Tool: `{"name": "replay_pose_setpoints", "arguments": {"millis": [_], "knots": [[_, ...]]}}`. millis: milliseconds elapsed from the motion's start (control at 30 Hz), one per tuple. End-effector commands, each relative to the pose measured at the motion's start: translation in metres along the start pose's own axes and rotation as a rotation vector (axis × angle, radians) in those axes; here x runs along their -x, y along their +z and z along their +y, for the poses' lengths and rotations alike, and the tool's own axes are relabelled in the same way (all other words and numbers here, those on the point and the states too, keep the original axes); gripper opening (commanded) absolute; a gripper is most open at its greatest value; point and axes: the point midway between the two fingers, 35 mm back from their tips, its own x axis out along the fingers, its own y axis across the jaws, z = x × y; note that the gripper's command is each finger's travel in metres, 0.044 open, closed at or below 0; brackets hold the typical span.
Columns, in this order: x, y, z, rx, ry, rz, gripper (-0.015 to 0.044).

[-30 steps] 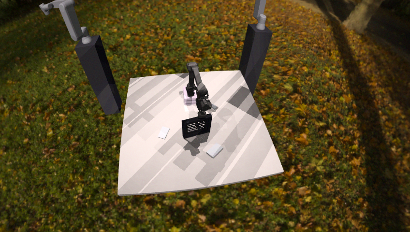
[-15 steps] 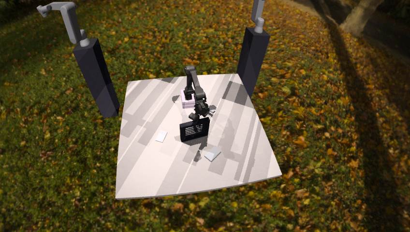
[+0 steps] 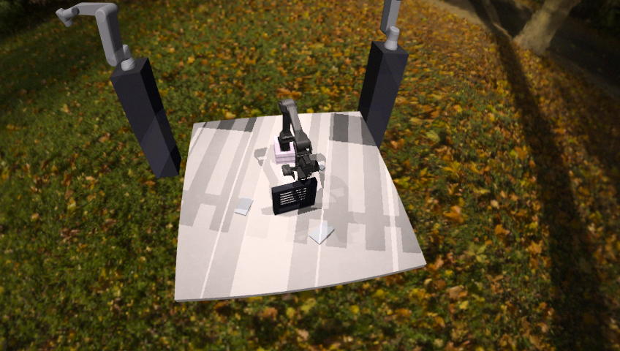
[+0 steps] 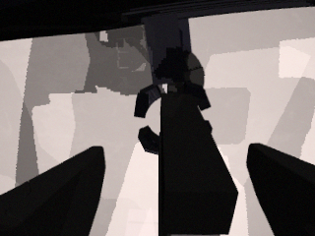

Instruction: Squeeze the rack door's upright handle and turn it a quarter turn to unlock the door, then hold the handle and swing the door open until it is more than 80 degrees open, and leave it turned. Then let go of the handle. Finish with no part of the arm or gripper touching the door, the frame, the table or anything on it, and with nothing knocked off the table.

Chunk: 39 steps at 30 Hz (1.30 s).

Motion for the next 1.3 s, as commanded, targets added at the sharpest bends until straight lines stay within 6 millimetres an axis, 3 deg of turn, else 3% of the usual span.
{"name": "replay_pose_setpoints", "arguments": {"millis": [0, 933, 1200, 1267], "knots": [[-0.0006, -0.0003, -0.0007, -0.215, -0.005, 0.0, 0.0285], [-0.0007, -0.0003, -0.0007, -1.594, -0.005, -0.003, 0.0285], [-0.0007, -0.0003, -0.0007, -1.626, -0.005, -0.003, 0.0285], [-0.0007, -0.0003, -0.0007, -1.626, -0.005, -0.003, 0.0232]]}}
